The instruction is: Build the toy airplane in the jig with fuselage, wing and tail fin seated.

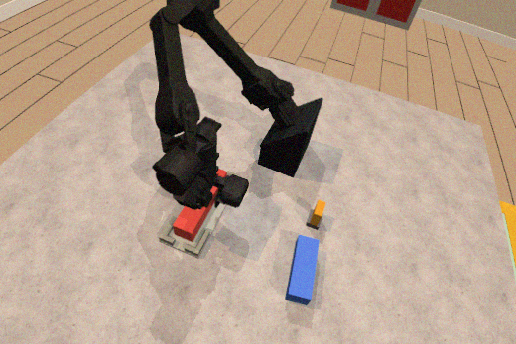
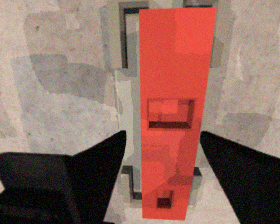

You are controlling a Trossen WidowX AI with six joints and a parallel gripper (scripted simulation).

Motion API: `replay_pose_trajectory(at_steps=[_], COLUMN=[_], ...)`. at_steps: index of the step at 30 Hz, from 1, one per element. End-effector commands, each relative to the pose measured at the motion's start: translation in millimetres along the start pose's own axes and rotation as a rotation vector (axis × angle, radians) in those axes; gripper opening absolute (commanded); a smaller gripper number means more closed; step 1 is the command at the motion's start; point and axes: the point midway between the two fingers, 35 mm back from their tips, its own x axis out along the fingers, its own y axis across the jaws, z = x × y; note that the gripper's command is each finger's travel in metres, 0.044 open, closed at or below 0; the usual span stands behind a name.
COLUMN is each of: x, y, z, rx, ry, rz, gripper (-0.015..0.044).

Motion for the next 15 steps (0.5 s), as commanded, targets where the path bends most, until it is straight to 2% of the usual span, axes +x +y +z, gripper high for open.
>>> replay_pose_trajectory(at_steps=[1, 2, 10, 12, 15], x=[0, 0, -3, -26, -80], y=[0, 0, 0, 2, 3], z=[0, 0, 1, 5, 4], rx=[0.001, 0.001, 0.001, -0.002, -0.008], ry=[-0.001, -0.001, -0.001, -0.003, -0.002], rz=[0.0, 0.0, 0.001, 0.008, 0.009], gripper=[0.0424, 0.044, 0.044, 0.044, 0.044])
